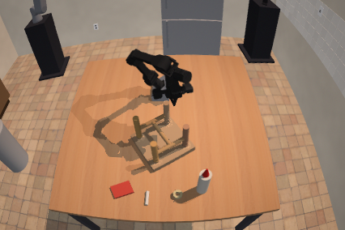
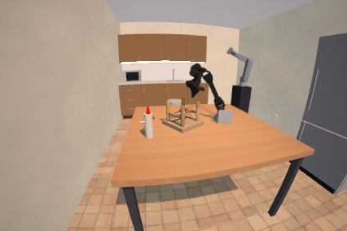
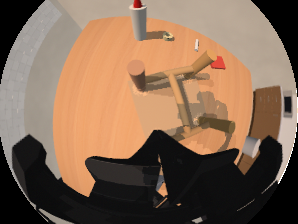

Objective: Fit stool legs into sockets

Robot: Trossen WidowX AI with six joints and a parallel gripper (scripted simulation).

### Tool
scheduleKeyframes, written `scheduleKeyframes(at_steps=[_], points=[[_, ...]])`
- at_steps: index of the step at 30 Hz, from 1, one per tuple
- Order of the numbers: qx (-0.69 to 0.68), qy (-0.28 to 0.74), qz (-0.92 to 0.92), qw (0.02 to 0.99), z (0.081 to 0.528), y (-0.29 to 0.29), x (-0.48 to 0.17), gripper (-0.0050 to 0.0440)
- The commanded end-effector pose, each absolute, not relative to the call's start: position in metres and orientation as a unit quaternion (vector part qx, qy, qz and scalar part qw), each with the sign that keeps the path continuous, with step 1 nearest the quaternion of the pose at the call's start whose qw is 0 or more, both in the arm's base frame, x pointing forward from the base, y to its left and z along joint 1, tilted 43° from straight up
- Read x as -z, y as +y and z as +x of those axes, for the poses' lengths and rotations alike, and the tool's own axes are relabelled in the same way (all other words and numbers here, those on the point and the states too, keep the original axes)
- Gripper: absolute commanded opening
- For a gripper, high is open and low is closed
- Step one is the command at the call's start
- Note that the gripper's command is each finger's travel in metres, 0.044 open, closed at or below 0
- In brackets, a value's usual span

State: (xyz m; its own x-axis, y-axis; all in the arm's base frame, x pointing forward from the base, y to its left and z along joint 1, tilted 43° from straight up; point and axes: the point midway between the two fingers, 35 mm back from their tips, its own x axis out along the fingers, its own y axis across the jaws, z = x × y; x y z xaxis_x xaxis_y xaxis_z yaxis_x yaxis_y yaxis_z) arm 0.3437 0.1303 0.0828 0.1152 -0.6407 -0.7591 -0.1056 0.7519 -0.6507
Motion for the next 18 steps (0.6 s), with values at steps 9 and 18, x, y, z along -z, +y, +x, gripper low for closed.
scheduleKeyframes(at_steps=[9, 18], points=[[0.225, 0.628, -0.276, 0.691, 0.275, 0.108, -0.106, 0.0000], [0.225, 0.628, -0.276, 0.691, 0.275, 0.108, -0.106, 0.0000]])
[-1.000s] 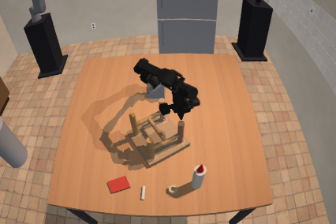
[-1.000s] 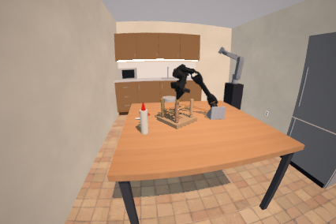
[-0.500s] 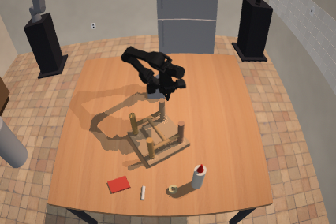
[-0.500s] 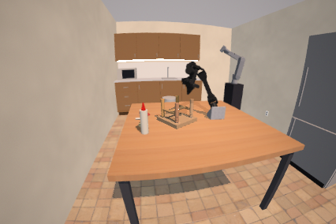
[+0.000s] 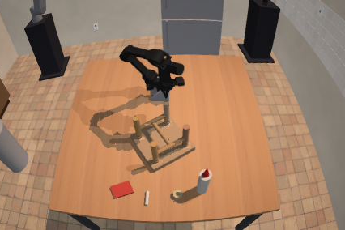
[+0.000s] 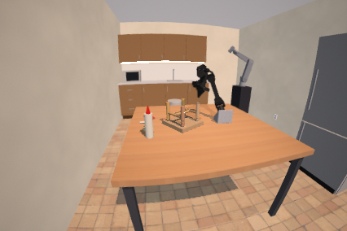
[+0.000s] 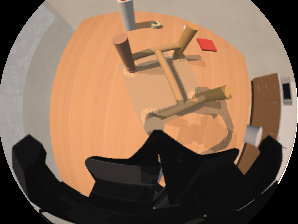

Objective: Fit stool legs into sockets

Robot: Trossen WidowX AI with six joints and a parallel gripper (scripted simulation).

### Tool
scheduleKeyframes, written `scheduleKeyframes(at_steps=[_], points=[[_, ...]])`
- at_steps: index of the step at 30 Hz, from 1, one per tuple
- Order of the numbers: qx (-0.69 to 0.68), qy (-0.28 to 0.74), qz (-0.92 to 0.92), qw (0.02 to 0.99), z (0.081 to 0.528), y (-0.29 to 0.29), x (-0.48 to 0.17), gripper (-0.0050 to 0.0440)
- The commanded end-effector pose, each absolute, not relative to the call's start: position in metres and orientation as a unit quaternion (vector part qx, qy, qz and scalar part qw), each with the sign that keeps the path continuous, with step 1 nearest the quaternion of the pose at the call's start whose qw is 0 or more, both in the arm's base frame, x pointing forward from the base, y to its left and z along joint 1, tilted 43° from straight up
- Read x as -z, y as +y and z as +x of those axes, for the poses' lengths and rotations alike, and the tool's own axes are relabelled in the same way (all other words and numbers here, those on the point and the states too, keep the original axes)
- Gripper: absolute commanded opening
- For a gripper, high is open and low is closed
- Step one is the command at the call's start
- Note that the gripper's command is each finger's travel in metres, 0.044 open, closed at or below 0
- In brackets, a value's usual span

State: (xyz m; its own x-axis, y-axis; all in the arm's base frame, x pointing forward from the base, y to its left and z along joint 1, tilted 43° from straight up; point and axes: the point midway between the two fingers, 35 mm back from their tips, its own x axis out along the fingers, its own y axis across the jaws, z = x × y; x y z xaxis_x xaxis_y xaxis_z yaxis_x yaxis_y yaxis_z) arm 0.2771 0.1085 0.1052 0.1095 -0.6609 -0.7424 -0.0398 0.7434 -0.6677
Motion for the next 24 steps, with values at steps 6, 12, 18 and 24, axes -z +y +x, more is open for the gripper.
scheduleKeyframes(at_steps=[6, 12, 18, 24], points=[[0.225, 0.628, -0.276, 0.691, 0.270, 0.092, -0.089, 0.0000], [0.225, 0.628, -0.276, 0.691, 0.270, 0.089, -0.085, 0.0000], [0.225, 0.628, -0.276, 0.691, 0.269, 0.084, -0.080, 0.0000], [0.225, 0.628, -0.276, 0.691, 0.269, 0.081, -0.077, 0.0000]])
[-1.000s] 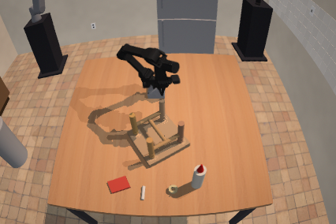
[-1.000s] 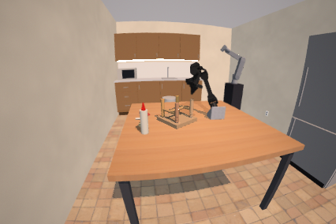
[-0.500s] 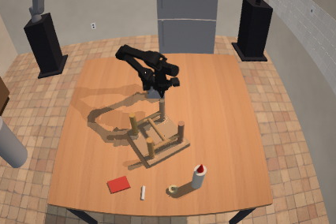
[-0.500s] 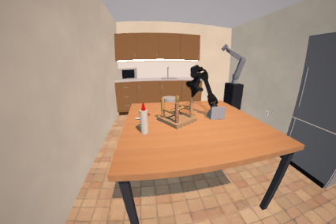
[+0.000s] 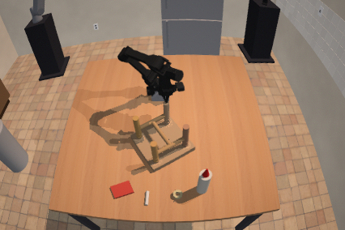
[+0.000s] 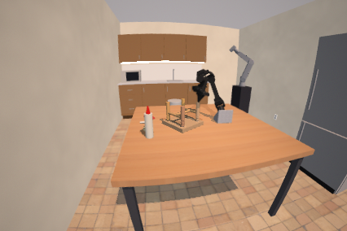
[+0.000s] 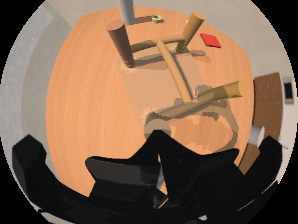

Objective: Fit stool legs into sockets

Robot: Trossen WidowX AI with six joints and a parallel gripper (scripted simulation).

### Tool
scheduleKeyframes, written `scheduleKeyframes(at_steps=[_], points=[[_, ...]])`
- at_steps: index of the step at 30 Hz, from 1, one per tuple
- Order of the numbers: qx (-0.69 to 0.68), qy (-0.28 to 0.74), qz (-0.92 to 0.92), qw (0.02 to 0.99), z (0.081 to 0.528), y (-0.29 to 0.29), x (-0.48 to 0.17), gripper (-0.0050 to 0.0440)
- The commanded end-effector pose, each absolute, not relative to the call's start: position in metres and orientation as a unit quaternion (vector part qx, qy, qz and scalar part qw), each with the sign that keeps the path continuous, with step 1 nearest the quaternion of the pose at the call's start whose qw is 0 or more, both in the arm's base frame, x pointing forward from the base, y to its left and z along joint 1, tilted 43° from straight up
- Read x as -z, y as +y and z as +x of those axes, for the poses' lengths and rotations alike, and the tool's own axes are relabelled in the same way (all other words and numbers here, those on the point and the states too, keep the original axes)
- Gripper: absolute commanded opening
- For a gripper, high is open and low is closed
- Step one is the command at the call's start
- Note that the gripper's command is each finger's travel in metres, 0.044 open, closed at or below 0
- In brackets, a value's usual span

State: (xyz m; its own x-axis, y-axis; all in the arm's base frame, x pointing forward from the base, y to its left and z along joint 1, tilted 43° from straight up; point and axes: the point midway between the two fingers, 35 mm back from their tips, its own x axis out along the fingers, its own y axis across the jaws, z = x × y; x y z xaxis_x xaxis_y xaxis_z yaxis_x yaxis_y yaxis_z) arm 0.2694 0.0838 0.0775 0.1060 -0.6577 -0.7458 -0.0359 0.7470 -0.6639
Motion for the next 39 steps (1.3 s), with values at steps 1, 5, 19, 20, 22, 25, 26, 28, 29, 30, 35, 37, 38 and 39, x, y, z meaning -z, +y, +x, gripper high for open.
scheduleKeyframes(at_steps=[1, 5, 19, 20, 22, 25, 26, 28, 29, 30, 35, 37, 38, 39], points=[[0.225, 0.628, -0.276, 0.691, 0.269, 0.081, -0.076, 0.0000], [0.225, 0.628, -0.276, 0.691, 0.268, 0.079, -0.074, 0.0000], [0.225, 0.628, -0.276, 0.691, 0.267, 0.071, -0.065, 0.0000], [0.225, 0.628, -0.276, 0.691, 0.267, 0.070, -0.064, 0.0000], [0.225, 0.628, -0.276, 0.691, 0.266, 0.069, -0.063, 0.0000], [0.225, 0.628, -0.276, 0.691, 0.266, 0.067, -0.061, 0.0000], [0.225, 0.628, -0.276, 0.691, 0.266, 0.067, -0.061, 0.0000], [0.225, 0.628, -0.276, 0.691, 0.266, 0.067, -0.061, 0.0000], [0.225, 0.628, -0.276, 0.691, 0.266, 0.067, -0.060, 0.0000], [0.225, 0.628, -0.276, 0.691, 0.266, 0.067, -0.060, 0.0000], [0.225, 0.628, -0.276, 0.691, 0.266, 0.067, -0.060, 0.0000], [0.225, 0.628, -0.276, 0.691, 0.266, 0.067, -0.060, 0.0000], [0.225, 0.628, -0.276, 0.691, 0.266, 0.067, -0.060, 0.0000], [0.225, 0.628, -0.276, 0.691, 0.266, 0.067, -0.060, 0.0000]])
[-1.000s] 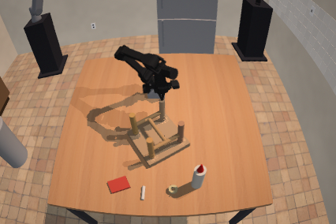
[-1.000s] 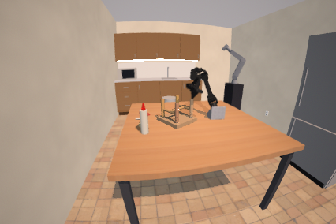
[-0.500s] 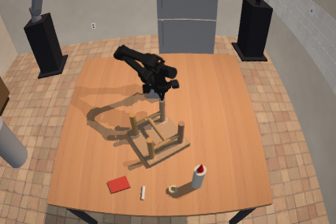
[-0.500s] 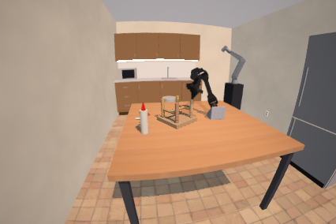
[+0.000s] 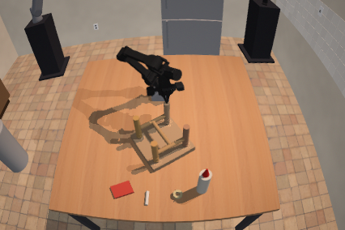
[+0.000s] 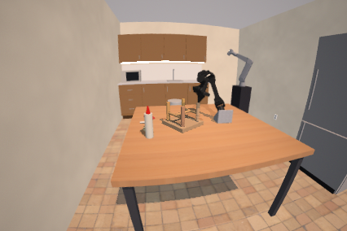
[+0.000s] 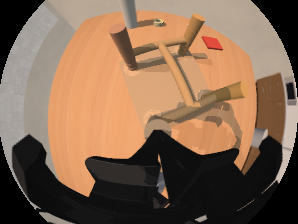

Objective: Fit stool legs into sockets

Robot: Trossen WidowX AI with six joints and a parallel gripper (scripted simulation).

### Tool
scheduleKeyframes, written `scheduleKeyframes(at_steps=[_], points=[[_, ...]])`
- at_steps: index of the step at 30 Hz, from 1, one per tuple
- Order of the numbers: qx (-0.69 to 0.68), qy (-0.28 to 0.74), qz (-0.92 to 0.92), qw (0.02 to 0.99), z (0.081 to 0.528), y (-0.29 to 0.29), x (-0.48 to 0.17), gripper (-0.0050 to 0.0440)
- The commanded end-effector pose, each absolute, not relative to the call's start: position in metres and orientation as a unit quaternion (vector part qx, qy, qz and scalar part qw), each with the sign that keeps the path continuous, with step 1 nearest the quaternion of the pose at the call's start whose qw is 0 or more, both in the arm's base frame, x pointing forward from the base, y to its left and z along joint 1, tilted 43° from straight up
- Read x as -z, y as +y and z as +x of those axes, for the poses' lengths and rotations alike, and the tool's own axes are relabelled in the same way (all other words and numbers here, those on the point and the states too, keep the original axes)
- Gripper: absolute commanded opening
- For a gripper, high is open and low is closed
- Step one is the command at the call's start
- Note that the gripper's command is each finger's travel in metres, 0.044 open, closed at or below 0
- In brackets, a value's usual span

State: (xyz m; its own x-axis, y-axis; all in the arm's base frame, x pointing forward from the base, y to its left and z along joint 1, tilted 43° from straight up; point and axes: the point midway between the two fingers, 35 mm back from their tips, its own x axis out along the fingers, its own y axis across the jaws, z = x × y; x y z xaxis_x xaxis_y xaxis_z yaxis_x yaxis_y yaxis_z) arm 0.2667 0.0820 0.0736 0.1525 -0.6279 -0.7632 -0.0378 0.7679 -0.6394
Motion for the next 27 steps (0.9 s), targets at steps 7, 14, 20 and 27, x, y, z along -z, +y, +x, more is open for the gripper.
scheduleKeyframes(at_steps=[7, 14, 20, 27], points=[[0.224, 0.627, -0.276, 0.693, 0.266, 0.070, -0.063, 0.0000], [0.220, 0.625, -0.274, 0.697, 0.268, 0.077, -0.071, 0.0000], [0.217, 0.622, -0.273, 0.701, 0.269, 0.084, -0.078, 0.0000], [0.214, 0.621, -0.272, 0.704, 0.270, 0.090, -0.083, 0.0000]])
